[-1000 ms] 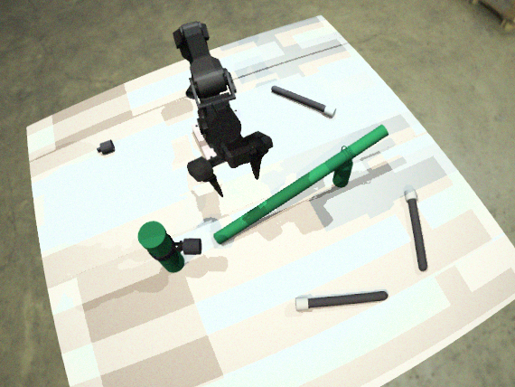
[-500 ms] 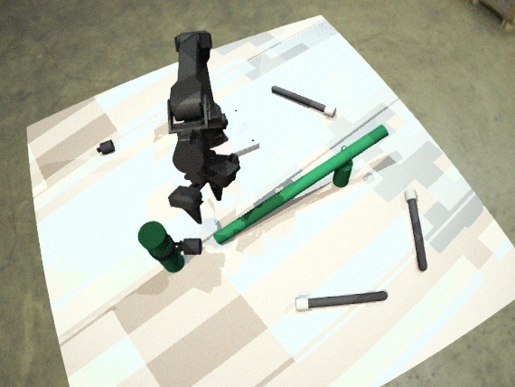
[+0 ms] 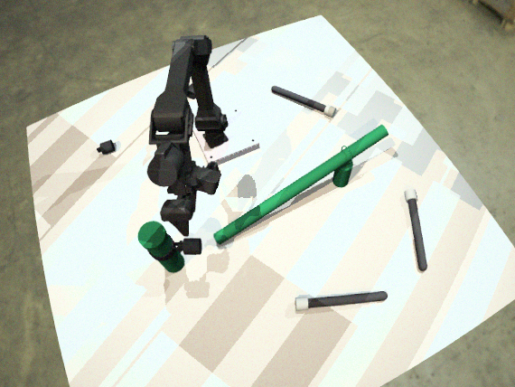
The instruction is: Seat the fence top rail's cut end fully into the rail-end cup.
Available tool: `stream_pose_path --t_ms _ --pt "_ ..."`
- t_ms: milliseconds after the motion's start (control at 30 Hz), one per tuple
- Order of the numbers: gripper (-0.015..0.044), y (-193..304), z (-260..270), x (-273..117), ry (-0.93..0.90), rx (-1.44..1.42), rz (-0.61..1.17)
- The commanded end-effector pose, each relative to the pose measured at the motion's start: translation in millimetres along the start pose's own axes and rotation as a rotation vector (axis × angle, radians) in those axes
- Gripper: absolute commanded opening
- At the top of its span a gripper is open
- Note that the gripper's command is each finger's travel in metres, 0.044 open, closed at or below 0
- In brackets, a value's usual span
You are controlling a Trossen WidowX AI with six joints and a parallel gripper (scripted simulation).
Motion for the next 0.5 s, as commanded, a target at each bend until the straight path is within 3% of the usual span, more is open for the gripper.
stream_pose_path --t_ms 0,200,467 --pt "0.0440 1 3 9 0.003 -0.015 -0.003" --pt "0.0440 5 27 49 0.003 -0.015 -0.003" --pt "0.0440 5 27 55 0.003 -0.015 -0.003"
Point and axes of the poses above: the point midway between the two fingers, 35 mm back from their tips, its own x axis out along the fingers, its own z axis across the jaws, y = z × x, the point moved 1 cm from there along -x, back along the fingers, and after that the axes turned 8 degrees about x, right-handed, at the moved point
